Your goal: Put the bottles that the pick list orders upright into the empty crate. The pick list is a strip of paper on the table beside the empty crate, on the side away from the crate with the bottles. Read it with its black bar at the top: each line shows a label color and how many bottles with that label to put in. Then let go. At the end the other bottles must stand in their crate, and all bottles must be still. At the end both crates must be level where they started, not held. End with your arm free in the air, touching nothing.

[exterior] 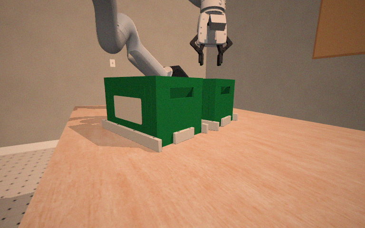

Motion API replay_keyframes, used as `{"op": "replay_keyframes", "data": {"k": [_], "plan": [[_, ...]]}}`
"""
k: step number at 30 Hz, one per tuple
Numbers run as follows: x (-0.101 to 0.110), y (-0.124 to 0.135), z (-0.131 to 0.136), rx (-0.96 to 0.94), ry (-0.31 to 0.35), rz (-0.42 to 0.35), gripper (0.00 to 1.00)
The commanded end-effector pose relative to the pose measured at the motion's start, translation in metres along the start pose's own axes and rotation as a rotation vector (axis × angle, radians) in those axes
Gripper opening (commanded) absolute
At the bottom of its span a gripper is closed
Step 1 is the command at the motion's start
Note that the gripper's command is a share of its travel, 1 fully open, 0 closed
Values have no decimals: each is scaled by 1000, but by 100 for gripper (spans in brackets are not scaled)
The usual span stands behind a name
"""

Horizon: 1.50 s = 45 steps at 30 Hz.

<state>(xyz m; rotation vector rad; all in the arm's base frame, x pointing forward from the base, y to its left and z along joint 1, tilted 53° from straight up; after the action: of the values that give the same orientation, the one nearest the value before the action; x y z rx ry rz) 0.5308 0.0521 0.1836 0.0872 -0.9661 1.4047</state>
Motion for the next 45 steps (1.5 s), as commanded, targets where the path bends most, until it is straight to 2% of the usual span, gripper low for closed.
{"op": "replay_keyframes", "data": {"k": [1,9,41,45], "plan": [[1,0,0,-1,-1,1,65],[1,0,0,-1,-1,1,65],[1,-50,139,-1,-1,1,65],[1,-54,149,-1,-1,1,65]]}}
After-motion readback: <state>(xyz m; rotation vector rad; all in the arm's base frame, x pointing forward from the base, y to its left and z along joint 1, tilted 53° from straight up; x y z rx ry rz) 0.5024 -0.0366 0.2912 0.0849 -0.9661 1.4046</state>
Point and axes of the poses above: the point where the finger pads meet when closed, its own x axis back along the fingers, its own z axis across the jaws, y = z × x, the point moved 3 cm from there along x, back along the fingers, and after that the axes turned 3 degrees about x, right-handed, at the moved point
